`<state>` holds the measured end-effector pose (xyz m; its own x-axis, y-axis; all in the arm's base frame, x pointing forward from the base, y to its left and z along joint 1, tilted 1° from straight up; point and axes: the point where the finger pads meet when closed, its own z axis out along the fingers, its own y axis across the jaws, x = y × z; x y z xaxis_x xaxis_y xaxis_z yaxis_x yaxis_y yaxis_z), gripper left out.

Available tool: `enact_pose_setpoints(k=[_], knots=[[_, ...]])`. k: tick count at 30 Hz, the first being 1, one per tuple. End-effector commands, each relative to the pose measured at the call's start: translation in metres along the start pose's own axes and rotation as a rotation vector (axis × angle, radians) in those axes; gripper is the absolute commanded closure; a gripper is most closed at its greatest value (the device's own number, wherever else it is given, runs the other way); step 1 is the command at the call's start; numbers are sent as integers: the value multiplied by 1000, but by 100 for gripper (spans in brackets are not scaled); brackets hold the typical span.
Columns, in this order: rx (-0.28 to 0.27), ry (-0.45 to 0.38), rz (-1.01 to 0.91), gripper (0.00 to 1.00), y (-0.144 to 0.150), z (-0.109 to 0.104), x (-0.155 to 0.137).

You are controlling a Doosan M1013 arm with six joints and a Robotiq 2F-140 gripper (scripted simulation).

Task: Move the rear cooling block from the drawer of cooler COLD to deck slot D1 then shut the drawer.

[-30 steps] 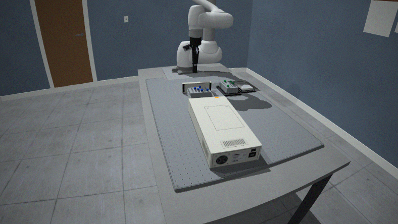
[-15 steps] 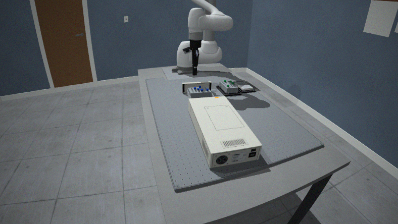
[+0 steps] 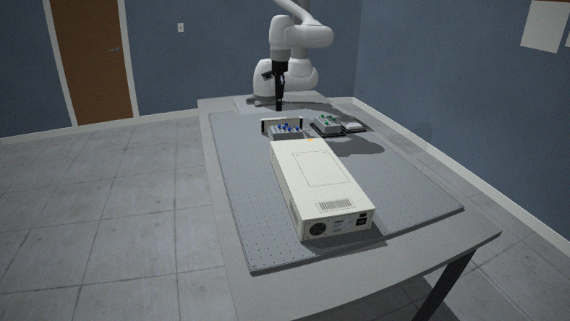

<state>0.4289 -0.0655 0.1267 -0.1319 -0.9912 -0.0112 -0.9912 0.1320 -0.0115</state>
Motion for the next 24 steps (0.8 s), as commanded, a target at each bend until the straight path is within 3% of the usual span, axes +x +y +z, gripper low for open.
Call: enact_pose_setpoints(k=[1,24], knots=[[1,0,0,90,0,3,0],[1,0,0,90,0,31,0]])
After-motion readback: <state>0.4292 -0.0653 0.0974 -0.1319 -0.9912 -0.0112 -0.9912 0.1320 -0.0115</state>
